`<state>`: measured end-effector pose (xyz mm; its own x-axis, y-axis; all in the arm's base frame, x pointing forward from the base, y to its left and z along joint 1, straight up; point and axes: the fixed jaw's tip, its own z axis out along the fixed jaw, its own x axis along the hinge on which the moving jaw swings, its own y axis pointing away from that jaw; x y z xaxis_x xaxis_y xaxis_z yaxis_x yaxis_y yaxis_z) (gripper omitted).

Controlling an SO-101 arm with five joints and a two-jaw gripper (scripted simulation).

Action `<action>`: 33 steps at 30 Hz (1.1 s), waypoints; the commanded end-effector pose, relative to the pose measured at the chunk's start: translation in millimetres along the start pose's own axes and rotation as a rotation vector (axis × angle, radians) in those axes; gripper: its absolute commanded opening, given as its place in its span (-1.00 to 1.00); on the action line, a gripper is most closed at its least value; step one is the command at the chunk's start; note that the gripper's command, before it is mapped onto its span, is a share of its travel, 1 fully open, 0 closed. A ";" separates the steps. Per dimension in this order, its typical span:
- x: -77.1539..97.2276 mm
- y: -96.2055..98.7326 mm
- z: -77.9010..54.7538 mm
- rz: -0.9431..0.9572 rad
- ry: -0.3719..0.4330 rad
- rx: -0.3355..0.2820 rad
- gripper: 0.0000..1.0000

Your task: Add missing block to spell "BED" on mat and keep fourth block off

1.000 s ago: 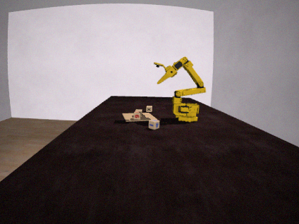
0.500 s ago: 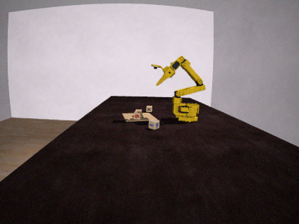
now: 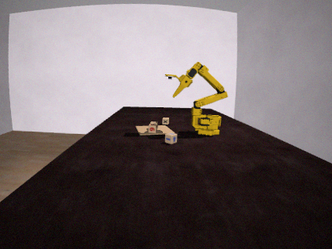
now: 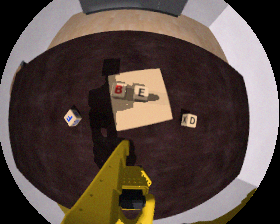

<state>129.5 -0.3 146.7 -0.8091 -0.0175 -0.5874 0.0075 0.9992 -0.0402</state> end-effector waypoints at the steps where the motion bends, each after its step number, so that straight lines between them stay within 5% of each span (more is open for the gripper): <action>1: -6.3 0.4 -2.5 0.002 -0.013 -0.003 1.00; 33: 0.6 0.9 14.0 0.001 0.153 -0.014 1.00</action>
<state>133.1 -0.5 126.5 -0.9095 -0.0112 -0.4155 0.0009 0.9996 -0.0287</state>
